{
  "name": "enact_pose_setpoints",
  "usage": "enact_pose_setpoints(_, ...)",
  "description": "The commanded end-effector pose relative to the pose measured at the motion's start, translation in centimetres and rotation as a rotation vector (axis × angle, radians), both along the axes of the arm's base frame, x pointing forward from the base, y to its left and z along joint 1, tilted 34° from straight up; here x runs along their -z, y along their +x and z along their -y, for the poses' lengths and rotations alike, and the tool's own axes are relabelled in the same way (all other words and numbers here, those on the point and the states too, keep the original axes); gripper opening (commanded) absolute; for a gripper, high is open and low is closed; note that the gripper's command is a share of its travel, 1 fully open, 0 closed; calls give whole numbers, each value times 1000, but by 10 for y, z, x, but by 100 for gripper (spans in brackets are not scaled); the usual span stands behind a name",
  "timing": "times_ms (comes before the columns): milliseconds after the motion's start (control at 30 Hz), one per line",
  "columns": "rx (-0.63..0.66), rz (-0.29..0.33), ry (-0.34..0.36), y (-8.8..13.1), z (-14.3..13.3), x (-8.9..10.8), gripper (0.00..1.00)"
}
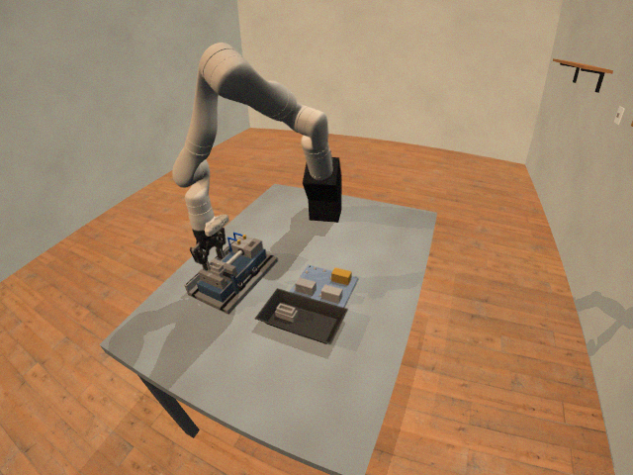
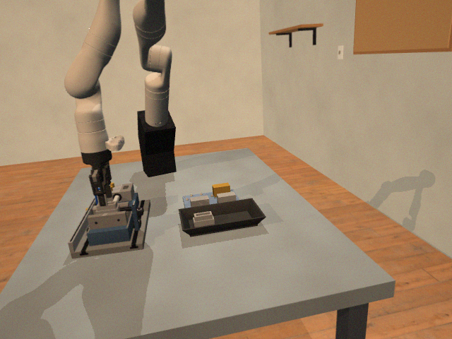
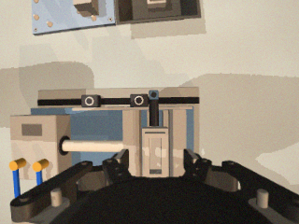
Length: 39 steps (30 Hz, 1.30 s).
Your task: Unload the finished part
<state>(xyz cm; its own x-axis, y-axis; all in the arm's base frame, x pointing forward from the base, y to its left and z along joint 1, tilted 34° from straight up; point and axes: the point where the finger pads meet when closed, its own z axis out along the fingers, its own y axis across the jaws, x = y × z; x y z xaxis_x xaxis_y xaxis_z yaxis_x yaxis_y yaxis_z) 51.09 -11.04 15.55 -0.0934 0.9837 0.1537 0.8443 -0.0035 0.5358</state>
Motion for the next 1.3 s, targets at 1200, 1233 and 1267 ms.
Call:
enact_pose_setpoints(1200,1,0,0,6,-2,10,67)
enact_pose_setpoints(1233,1,0,0,6,-2,10,67)
enact_pose_setpoints(1267,1,0,0,6,-2,10,67)
